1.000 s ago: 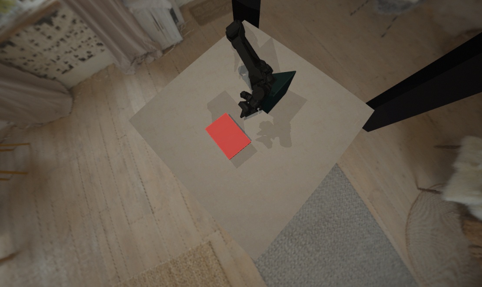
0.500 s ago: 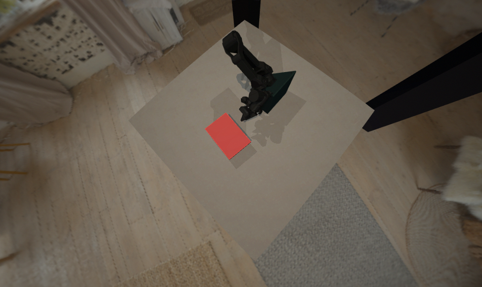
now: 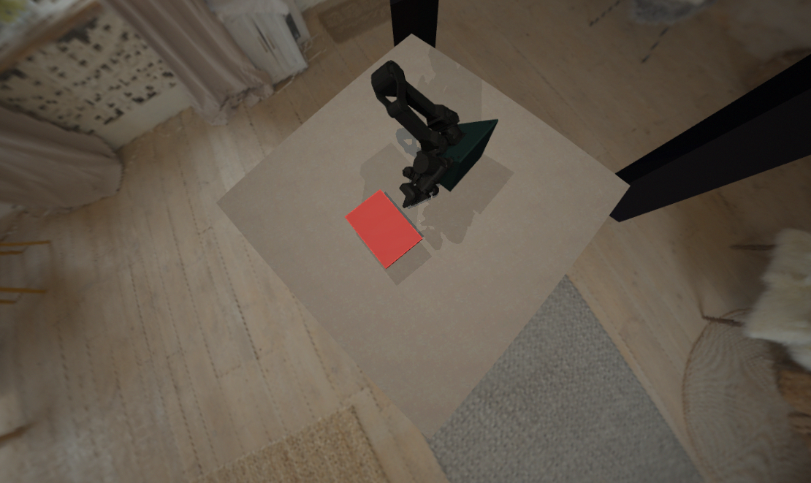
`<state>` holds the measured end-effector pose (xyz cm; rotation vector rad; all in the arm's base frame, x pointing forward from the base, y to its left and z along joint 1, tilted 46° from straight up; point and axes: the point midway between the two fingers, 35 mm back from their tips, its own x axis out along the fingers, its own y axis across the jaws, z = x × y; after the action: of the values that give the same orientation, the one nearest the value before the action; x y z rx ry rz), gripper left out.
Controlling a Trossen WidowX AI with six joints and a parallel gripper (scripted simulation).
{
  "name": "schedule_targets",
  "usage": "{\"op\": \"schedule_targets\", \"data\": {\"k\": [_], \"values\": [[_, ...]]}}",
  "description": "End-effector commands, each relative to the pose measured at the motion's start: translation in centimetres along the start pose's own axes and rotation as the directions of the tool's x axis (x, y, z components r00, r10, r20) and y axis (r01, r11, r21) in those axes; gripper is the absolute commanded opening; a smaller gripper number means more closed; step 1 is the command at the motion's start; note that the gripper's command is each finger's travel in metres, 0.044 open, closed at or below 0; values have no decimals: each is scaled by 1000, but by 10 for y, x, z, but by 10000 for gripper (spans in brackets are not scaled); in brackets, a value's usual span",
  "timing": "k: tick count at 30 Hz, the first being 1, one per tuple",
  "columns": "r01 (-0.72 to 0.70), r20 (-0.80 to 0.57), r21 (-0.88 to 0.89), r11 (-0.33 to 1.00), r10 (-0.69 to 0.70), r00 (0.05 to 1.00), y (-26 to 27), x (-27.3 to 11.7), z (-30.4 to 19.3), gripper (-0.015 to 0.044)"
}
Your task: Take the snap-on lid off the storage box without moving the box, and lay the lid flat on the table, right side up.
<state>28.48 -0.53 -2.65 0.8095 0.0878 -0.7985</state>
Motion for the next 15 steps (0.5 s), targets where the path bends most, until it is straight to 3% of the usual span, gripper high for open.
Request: {"op": "schedule_targets", "data": {"k": [1,15], "values": [[-2,-4,2,1000,2,1000,2,6,-1,235],[-3,-4,0,1000,3,1000,2,29,-1,235]]}}
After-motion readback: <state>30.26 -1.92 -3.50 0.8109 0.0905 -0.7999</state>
